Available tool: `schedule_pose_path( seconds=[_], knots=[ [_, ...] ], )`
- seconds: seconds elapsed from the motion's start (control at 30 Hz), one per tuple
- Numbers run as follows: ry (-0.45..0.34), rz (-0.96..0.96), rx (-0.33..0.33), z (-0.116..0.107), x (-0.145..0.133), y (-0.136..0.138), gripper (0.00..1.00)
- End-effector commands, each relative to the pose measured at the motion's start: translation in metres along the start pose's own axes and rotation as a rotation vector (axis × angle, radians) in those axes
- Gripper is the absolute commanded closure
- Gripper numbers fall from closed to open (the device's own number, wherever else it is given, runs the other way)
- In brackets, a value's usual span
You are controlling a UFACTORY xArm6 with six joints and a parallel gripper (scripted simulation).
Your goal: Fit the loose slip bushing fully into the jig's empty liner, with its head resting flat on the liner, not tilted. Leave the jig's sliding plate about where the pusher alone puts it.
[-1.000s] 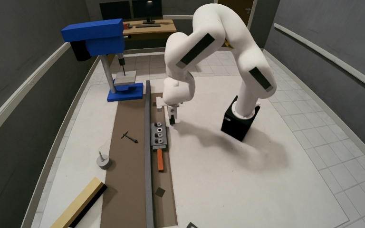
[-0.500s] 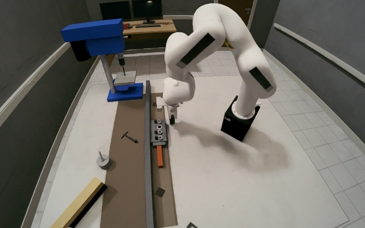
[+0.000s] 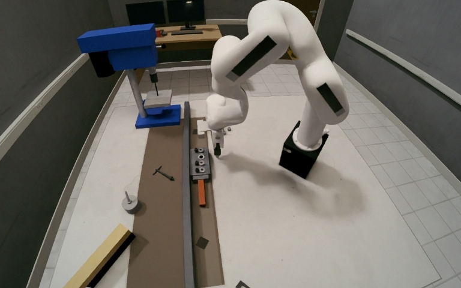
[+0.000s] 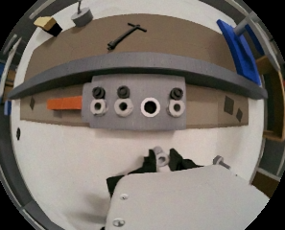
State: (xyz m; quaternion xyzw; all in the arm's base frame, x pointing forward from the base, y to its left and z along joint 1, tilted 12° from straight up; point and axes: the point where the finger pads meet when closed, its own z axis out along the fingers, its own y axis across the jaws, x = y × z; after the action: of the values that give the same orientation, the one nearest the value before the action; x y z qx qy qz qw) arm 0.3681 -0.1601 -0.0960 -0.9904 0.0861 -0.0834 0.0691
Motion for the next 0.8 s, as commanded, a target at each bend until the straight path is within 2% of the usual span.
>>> schedule_pose_path(
  seconds=[0.0,0.77],
  knots=[
    [0.001,0.000,-0.001,-0.010,0.001,0.000,0.74],
    [0.001,0.000,-0.001,-0.059,0.001,0.000,0.74]
  ],
)
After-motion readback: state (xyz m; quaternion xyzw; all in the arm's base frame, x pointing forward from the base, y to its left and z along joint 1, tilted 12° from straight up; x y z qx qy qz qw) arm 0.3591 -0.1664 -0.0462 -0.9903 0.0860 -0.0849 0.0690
